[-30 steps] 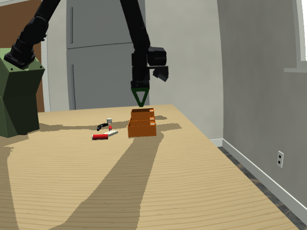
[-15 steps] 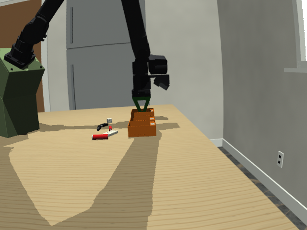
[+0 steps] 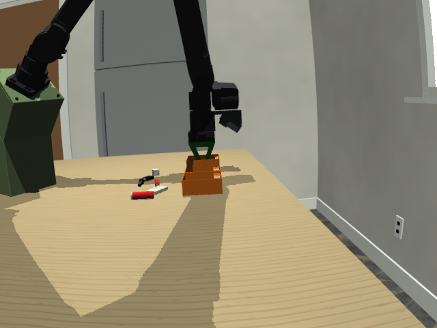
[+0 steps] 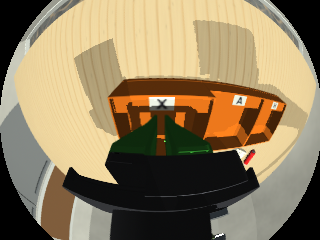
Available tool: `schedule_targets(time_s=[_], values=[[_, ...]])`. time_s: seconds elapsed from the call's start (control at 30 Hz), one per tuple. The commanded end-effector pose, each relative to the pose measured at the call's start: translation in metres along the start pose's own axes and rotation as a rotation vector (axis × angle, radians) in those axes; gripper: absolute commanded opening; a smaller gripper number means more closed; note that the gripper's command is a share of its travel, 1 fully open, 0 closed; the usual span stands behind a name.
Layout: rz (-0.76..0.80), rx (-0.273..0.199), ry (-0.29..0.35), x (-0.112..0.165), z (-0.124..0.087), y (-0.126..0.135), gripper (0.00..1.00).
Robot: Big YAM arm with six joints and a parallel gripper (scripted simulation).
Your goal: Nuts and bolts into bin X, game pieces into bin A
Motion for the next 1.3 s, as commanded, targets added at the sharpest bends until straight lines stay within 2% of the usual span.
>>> schedule_targets(time_s=[0.0, 1.2, 1.27], values=[[0.006, -0.004, -0.025, -0.0089, -0.0067, -0.0002, 0.09], [0.006, -0.004, -0.025, -0.0074, -0.0070, -0.0008, 0.09], [0.000, -0.007, -0.023, -0.0049, -0.0161, -0.0014, 0.09]])
Point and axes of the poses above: the point where the finger pads meet when closed, its own z axis out along the fingers, its own y axis across the jaws, x = y × z, the point moved 8 cm from there along -z, back along the fingers, and after that the axes turned 9 degrees about -z, right-handed, at the moved point
